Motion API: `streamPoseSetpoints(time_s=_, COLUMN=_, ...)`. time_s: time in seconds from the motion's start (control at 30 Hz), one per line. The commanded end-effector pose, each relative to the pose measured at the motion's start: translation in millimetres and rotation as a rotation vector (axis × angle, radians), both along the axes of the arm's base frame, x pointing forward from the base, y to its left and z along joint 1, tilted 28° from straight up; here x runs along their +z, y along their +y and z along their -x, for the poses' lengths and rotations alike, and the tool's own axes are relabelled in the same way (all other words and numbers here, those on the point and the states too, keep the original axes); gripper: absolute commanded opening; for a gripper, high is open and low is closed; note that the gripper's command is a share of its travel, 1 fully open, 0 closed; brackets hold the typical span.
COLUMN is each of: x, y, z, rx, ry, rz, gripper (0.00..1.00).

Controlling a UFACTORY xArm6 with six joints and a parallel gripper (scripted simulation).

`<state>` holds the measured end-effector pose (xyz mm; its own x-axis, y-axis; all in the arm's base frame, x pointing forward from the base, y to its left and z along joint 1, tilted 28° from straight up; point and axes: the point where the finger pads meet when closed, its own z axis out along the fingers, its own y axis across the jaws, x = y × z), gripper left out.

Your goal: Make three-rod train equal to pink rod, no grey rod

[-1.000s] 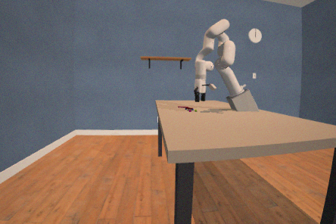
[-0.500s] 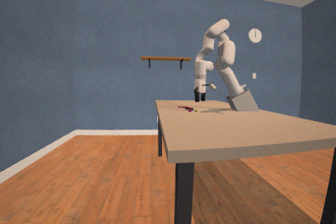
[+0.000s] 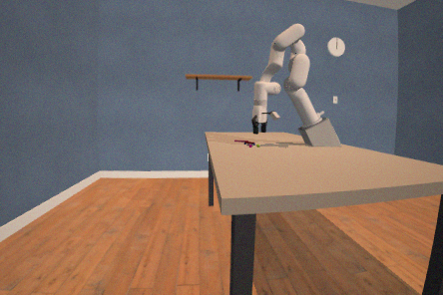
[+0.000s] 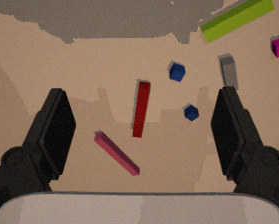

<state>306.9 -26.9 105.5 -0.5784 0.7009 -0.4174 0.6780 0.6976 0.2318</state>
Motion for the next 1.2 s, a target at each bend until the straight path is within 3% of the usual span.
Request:
streamPoseSetpoints(time_s=0.0, x=4, y=-39, z=2, rx=0.029, ry=0.001, rz=-0.038, gripper=1.0)
streamPoseSetpoints(time_s=0.17, x=4, y=-51, z=5, rx=0.027, ry=-0.005, rz=-0.034, gripper=1.0)
streamPoseSetpoints(time_s=1.17, x=4, y=-51, z=5, rx=0.027, ry=-0.005, rz=-0.034, gripper=1.0)
